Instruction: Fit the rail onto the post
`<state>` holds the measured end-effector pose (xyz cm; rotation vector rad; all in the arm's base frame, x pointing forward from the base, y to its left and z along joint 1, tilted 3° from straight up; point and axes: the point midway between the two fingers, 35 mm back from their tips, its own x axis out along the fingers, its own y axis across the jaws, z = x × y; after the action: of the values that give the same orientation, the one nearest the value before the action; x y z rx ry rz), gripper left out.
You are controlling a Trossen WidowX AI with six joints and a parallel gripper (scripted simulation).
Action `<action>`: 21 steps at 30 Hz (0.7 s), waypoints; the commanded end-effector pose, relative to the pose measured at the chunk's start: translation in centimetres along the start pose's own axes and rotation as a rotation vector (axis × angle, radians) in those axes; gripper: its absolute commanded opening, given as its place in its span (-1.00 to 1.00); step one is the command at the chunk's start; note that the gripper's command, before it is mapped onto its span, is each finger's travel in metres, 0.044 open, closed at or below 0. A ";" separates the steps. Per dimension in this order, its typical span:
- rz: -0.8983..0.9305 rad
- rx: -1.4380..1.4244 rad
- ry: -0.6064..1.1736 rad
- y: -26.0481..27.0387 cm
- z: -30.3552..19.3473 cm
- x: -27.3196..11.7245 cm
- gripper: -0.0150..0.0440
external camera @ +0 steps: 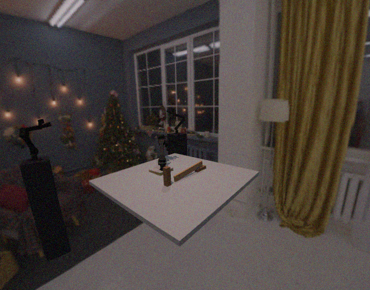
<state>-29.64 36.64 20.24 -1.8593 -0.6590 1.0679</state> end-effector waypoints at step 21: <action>0.657 0.072 0.409 2.7 -26.7 22.9 1.00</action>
<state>0.80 42.94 15.91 -2.1876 0.1276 1.0088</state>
